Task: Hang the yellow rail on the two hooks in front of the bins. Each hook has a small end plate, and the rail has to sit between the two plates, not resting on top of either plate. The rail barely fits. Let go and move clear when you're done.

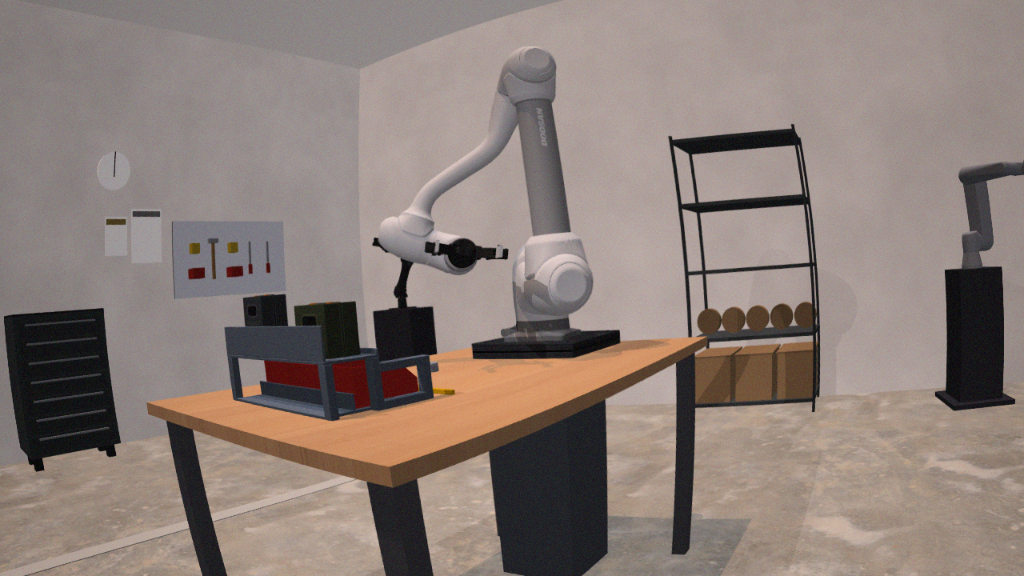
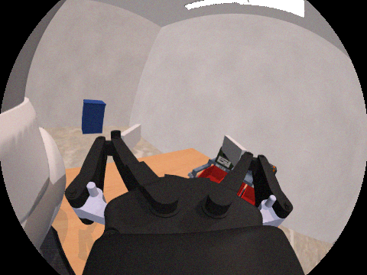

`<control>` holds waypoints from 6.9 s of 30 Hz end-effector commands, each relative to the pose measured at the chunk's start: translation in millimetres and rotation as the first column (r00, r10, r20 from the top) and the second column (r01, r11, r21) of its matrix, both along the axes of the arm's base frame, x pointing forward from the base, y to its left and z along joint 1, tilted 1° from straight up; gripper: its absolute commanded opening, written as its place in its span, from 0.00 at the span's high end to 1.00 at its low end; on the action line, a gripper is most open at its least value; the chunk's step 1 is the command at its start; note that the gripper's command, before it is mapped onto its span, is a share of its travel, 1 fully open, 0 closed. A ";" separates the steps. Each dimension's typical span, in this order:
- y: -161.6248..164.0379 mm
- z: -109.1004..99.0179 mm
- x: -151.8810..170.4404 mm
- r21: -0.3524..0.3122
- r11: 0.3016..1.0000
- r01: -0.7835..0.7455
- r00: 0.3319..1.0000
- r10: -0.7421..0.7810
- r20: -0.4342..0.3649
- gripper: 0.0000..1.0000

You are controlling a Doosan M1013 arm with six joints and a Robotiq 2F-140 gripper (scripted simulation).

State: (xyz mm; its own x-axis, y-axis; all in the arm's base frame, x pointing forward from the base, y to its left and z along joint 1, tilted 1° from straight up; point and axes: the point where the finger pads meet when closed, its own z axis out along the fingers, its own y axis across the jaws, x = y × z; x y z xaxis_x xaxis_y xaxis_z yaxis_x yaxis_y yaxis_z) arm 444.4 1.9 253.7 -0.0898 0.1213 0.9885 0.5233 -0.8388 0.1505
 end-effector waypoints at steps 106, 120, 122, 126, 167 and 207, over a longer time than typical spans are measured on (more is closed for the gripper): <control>62.7 -35.3 6.0 0.309 0.852 -0.423 0.472 0.498 -0.727 0.00; 61.4 -37.5 7.7 0.307 0.855 -0.418 0.416 0.481 -0.772 0.00; 59.4 -39.3 10.1 0.300 0.861 -0.411 0.362 0.456 -0.813 0.00; 56.8 -40.8 13.1 0.289 0.869 -0.402 0.309 0.425 -0.851 0.00; 37.6 -40.3 39.4 0.153 0.931 -0.332 0.089 0.193 -0.977 0.00; 9.2 -11.8 104.0 -0.174 0.967 -0.184 -0.061 -0.188 -0.980 0.00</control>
State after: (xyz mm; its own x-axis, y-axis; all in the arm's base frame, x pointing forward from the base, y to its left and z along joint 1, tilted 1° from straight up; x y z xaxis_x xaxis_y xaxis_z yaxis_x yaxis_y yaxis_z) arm 535.9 15.3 234.7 0.9425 0.3343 0.0047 0.3031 -0.8486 -0.4336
